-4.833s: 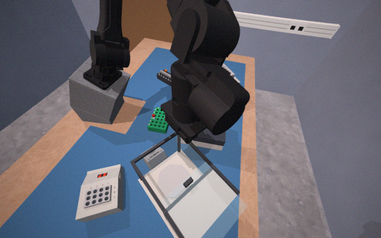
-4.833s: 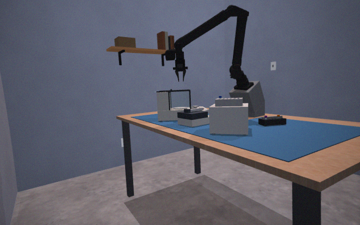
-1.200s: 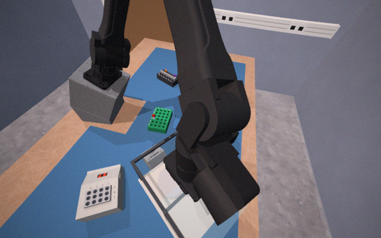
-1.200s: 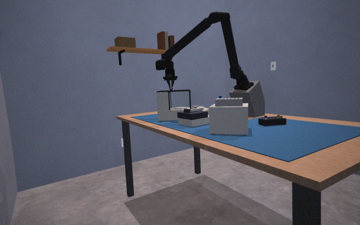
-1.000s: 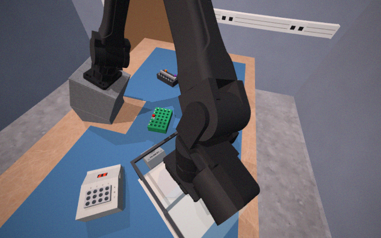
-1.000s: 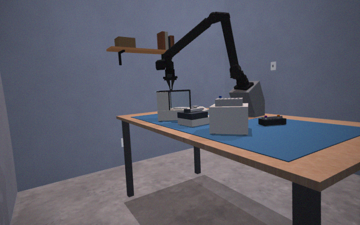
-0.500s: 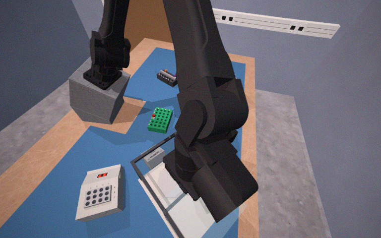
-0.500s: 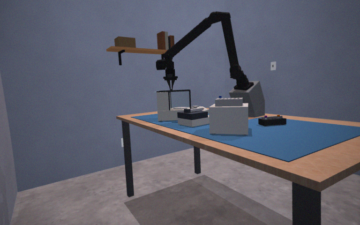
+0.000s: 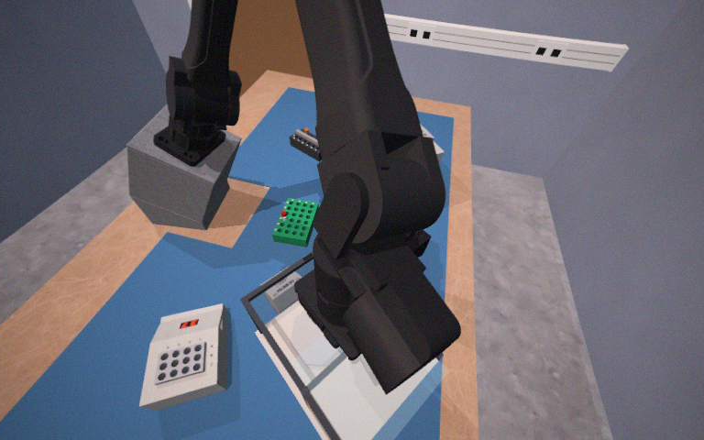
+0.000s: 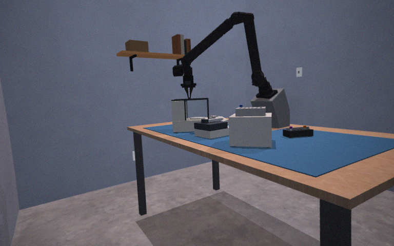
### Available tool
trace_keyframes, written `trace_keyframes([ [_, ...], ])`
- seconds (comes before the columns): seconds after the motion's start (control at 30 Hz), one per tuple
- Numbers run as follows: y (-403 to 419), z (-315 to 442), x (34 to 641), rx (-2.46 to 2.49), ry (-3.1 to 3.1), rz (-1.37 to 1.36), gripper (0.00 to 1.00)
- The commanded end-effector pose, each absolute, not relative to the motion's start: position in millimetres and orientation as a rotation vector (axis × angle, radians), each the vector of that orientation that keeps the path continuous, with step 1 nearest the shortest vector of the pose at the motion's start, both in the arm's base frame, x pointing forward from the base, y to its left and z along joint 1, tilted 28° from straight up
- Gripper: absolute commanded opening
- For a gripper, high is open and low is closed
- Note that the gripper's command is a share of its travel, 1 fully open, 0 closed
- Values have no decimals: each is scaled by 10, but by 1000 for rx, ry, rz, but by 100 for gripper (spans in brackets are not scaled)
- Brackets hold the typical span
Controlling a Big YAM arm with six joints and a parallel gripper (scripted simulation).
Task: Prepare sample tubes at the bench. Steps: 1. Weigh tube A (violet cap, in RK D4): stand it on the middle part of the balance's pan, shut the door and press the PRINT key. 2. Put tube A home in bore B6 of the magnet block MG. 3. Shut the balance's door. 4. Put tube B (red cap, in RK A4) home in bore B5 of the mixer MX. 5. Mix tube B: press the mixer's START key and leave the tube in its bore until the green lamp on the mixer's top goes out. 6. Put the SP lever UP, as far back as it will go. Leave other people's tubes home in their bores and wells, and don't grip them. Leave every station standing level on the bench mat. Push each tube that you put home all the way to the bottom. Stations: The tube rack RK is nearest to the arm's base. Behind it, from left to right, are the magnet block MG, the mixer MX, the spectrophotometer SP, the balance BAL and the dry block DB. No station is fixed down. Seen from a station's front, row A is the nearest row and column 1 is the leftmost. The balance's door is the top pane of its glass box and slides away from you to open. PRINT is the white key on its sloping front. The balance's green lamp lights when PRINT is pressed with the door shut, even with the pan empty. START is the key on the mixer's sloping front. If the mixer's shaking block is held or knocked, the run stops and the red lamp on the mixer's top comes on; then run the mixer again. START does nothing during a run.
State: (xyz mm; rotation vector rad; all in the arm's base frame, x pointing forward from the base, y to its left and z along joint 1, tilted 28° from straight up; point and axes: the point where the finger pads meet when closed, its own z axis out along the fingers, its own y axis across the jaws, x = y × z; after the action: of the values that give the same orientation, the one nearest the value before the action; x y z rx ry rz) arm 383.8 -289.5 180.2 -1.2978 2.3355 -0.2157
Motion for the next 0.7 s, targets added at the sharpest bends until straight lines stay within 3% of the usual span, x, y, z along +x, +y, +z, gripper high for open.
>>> trace_keyframes([
  [0.0,-2920,1905,3767,-1286,2325,-259,6],
  [0.67,-2826,1835,3628,-1292,2322,-260,6],
])
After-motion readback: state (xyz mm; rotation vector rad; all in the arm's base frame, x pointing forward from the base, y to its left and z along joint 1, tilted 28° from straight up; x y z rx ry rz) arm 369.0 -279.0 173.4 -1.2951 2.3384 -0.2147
